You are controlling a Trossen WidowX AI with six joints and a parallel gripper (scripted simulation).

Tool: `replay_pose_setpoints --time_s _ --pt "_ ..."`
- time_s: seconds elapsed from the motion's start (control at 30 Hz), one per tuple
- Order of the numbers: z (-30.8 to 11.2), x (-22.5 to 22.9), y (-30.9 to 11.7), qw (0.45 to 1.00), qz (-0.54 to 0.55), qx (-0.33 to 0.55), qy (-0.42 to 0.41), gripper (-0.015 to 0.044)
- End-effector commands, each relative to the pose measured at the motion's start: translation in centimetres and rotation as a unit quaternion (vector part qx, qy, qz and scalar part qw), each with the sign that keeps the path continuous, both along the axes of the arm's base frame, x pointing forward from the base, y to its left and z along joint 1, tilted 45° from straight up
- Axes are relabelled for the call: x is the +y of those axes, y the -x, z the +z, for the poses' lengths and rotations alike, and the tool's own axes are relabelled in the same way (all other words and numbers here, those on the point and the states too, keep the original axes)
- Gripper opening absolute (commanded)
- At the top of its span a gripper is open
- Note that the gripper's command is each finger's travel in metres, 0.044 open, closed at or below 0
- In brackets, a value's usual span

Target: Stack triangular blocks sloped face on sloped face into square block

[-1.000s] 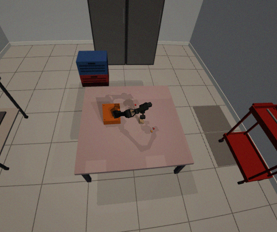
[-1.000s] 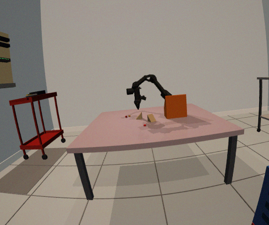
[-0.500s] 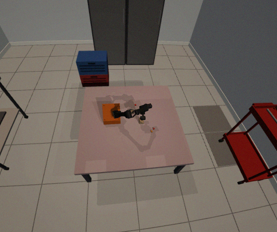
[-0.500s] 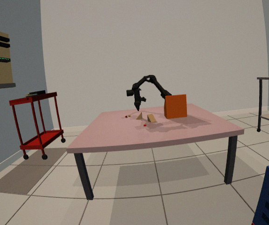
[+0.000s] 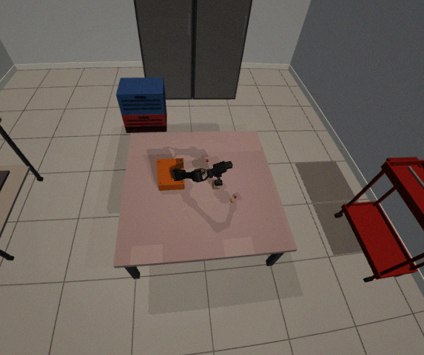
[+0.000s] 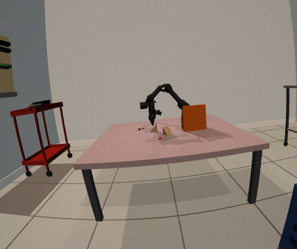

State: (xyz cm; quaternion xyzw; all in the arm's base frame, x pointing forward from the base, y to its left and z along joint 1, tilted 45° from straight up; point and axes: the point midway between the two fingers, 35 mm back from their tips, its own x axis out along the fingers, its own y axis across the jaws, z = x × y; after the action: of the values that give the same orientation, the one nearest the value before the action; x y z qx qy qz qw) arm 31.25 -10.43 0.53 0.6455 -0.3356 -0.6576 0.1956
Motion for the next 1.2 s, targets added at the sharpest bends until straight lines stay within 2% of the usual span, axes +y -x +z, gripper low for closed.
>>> replay_pose_setpoints --time_s 0.0,1.17 --pt "-0.4 -0.5 0.2 1.0 0.0 0.002 0.003 0.044" --pt "-3.8 -4.5 1.5 1.0 -0.001 0.003 0.007 0.044"
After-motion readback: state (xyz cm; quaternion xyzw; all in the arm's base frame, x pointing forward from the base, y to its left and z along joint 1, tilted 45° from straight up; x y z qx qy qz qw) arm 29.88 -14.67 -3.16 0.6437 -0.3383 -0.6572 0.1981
